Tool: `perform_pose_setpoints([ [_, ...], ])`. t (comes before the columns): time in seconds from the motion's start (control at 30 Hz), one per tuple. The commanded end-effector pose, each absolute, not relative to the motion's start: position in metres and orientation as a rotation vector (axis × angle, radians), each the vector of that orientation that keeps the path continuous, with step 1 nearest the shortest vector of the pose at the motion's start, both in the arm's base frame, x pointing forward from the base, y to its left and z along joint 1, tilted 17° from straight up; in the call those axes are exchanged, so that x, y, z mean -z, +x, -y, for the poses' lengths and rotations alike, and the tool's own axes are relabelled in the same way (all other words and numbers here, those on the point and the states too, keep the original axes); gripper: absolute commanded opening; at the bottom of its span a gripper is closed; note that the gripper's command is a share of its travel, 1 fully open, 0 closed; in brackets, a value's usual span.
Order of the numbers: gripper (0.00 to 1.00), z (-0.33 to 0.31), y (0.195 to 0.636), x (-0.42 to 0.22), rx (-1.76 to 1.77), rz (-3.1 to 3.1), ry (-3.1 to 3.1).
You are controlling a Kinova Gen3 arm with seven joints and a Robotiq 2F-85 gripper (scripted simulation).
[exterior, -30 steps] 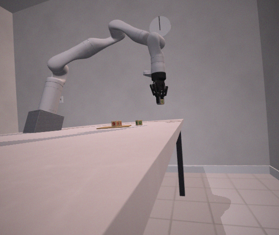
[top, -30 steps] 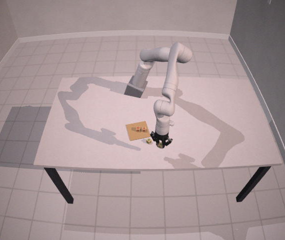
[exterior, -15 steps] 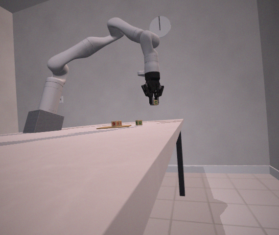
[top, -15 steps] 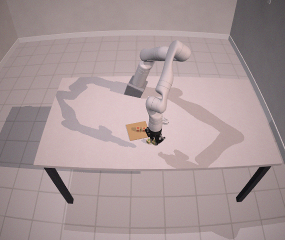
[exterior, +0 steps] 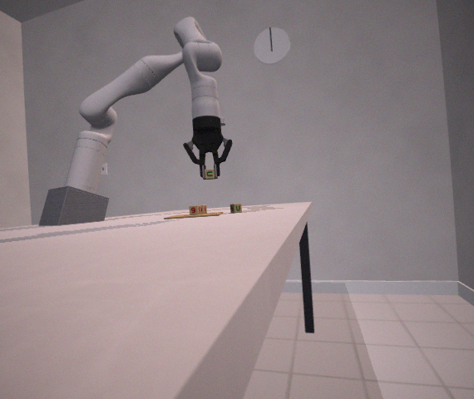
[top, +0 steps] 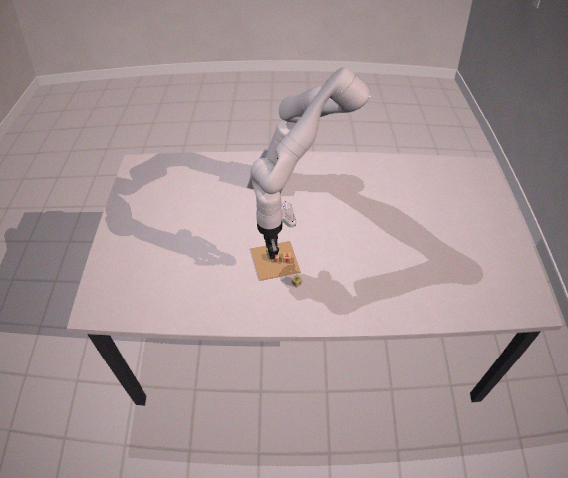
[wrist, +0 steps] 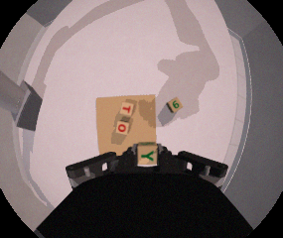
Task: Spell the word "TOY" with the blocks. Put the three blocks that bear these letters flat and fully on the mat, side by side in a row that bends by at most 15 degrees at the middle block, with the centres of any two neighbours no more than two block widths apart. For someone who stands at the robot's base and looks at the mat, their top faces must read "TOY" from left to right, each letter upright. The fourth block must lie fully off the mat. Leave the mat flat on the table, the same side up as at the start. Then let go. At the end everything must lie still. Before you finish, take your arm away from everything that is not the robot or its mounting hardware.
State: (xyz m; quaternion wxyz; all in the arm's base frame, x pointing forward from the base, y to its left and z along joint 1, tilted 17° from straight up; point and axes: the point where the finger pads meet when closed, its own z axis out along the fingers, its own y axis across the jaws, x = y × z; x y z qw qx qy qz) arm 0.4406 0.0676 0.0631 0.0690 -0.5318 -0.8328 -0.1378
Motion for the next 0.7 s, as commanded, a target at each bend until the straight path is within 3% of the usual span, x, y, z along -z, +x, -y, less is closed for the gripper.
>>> perform_pose_setpoints([
  [0.0, 0.21, -0.043, 0.415, -0.061, 0.402, 2.402, -1.736],
  [0.67, 0.21, -0.027, 0.394, -0.057, 0.382, 2.295, -1.862],
])
